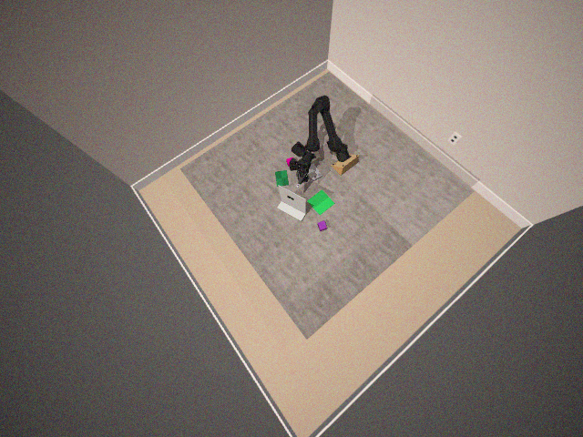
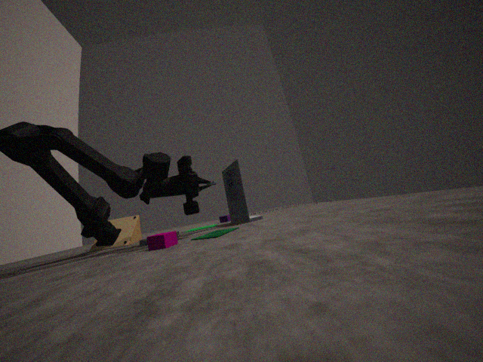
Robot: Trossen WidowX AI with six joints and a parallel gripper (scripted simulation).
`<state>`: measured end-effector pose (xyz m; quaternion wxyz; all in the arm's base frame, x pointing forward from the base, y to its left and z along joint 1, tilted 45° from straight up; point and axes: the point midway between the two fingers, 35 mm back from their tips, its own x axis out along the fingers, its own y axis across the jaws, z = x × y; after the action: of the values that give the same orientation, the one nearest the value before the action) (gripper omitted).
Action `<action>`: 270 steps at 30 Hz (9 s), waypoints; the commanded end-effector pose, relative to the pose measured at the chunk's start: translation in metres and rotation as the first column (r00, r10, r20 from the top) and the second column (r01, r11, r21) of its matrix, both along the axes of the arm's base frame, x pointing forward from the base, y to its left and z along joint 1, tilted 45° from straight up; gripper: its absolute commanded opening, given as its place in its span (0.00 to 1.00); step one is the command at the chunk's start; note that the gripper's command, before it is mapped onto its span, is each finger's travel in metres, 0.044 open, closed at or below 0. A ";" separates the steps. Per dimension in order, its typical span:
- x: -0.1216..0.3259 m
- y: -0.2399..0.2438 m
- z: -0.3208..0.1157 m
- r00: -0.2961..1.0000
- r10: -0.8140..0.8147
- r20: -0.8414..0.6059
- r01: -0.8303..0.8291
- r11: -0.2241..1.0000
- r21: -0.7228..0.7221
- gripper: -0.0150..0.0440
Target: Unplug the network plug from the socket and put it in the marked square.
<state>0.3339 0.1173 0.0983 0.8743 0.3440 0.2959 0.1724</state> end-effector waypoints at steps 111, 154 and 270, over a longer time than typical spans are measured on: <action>-0.059 0.020 -0.160 0.666 -0.728 -0.161 0.550 0.626 -0.553 0.25; -0.056 0.011 -0.167 0.667 -0.729 -0.156 0.554 0.625 -0.551 0.52; -0.095 0.150 -0.015 0.666 -0.728 -0.165 0.548 0.627 -0.554 0.52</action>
<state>0.2405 0.2636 0.0794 0.8583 0.2378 0.3438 -0.2977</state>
